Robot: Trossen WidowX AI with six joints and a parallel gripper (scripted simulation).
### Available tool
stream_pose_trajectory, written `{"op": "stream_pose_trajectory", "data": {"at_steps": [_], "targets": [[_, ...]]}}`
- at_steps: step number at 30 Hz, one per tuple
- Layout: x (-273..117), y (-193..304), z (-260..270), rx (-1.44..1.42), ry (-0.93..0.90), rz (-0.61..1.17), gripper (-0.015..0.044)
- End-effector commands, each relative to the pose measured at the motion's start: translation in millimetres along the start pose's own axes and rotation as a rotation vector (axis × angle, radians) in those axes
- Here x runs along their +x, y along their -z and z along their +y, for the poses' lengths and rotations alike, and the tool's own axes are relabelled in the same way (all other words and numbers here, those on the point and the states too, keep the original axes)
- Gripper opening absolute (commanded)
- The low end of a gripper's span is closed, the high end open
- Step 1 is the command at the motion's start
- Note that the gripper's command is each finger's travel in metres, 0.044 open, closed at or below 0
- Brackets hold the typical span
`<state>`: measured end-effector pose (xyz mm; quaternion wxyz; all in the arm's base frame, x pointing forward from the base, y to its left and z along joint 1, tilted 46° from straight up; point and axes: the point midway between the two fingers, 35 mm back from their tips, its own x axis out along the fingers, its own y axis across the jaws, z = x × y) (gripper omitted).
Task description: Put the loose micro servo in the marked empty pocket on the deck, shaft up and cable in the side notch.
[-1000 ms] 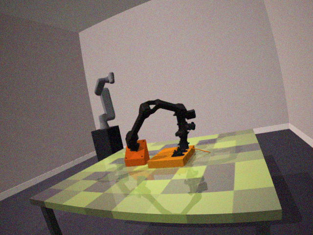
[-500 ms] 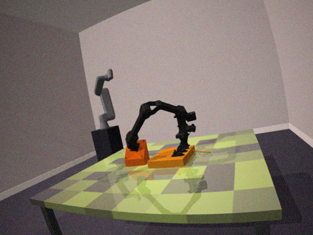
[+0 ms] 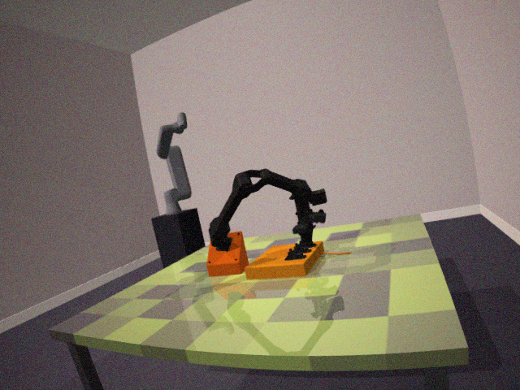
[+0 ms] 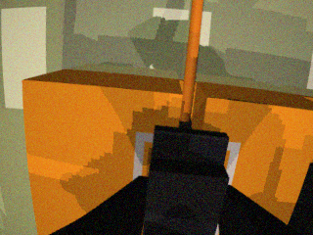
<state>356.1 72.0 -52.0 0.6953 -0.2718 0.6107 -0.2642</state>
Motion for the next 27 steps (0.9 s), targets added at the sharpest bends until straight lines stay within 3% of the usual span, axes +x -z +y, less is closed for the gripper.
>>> {"op": "stream_pose_trajectory", "data": {"at_steps": [1, 8, 14, 19, 23, 27], "targets": [[3.3, 0.7, 0.6, -0.007, 0.004, -0.005, 0.0000], [2.0, 0.4, 0.2, -0.007, 0.004, -0.005, 0.0184], [-30.0, 3.2, -0.8, -0.007, 0.002, -0.005, 0.0187], [-33.1, 7.9, -0.6, -0.007, 0.002, -0.004, 0.0187], [-48.5, 30.0, 3.9, -0.017, -0.003, -0.007, 0.0292], [-84.3, 87.2, 4.7, -0.015, -0.007, -0.002, 0.0398]]}}
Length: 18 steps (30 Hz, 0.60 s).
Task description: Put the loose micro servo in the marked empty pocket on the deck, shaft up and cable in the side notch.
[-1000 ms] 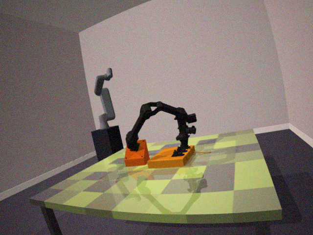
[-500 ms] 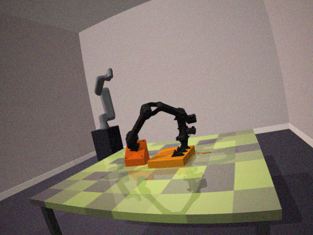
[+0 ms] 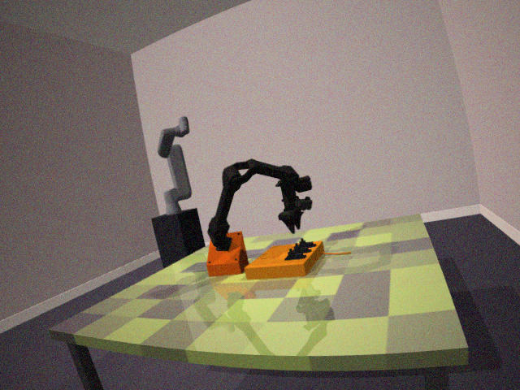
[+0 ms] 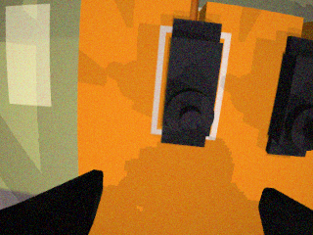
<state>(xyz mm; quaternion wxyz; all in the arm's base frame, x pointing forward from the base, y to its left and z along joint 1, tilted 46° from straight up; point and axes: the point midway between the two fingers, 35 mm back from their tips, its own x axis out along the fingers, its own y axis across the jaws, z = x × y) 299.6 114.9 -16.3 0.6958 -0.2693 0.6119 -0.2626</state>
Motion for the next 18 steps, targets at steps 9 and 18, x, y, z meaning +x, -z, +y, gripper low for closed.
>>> {"op": "stream_pose_trajectory", "data": {"at_steps": [9, 18], "targets": [[-41.2, 62.3, -1.7, -0.014, 0.004, -0.004, 0.0440], [-87.1, 64.0, -0.7, -0.026, -0.003, -0.019, 0.0440]]}}
